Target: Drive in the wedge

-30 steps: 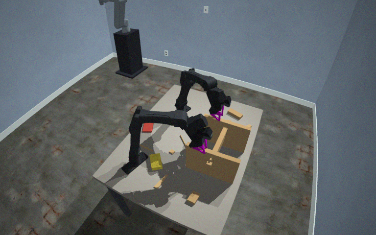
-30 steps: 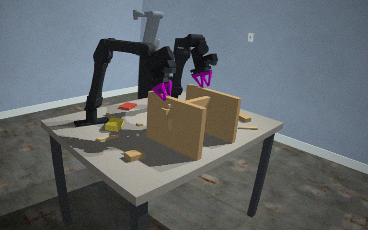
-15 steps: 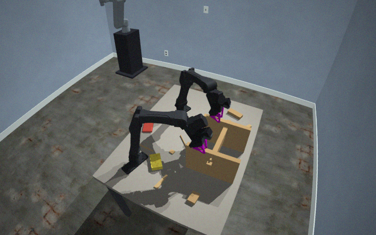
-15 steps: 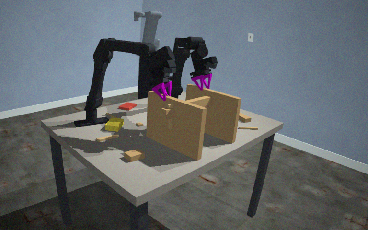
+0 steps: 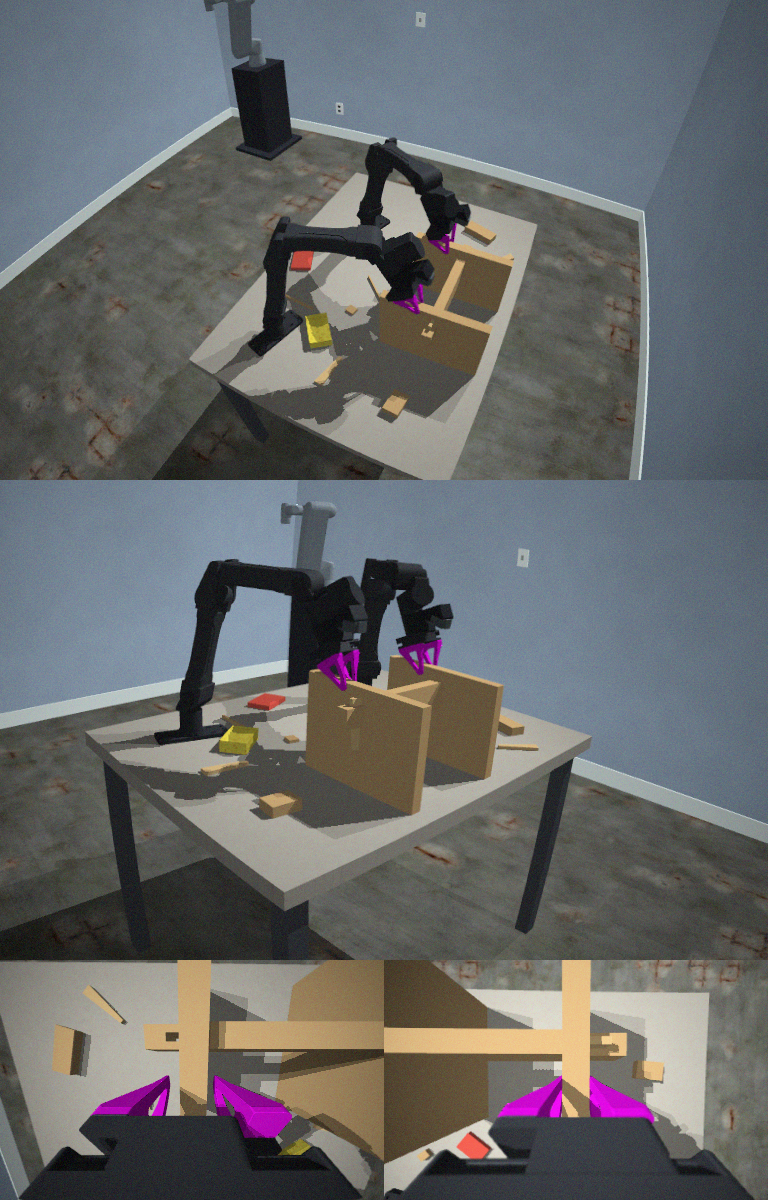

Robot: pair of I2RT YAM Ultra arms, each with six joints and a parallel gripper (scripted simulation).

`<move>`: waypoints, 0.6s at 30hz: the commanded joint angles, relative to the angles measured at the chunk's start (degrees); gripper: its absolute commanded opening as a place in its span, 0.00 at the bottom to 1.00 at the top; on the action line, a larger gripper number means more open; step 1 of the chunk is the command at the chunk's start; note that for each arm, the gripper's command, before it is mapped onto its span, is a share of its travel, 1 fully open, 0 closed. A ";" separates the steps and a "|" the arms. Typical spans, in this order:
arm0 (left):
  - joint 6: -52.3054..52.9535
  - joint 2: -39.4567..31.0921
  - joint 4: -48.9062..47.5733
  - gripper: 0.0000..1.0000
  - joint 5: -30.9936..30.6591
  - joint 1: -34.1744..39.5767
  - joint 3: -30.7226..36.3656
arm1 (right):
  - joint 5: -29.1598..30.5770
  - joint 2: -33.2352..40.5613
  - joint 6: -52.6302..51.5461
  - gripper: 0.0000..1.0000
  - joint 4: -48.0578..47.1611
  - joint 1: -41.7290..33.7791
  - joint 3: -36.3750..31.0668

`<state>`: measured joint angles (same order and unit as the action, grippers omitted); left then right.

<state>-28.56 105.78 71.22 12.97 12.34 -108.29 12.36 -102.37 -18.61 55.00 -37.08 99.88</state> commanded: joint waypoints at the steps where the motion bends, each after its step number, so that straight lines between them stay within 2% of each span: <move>1: 0.47 -2.26 -2.13 0.54 0.70 0.73 0.50 | 0.55 1.62 -0.26 0.00 -0.89 0.34 0.00; 5: 0.22 -2.18 -2.21 0.54 0.72 0.26 0.19 | 0.55 1.62 -0.26 0.00 -0.89 0.34 0.00; 6: 0.46 -2.30 -2.19 0.00 0.70 0.74 0.57 | 0.55 1.62 -0.26 0.00 -0.89 0.34 0.00; 18: 0.46 -2.72 -2.22 0.00 0.72 0.33 0.35 | 0.55 1.62 -0.26 0.00 -0.89 0.34 0.00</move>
<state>-28.56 105.34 70.13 12.91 12.38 -107.92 12.36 -102.37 -18.61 55.00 -37.08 99.88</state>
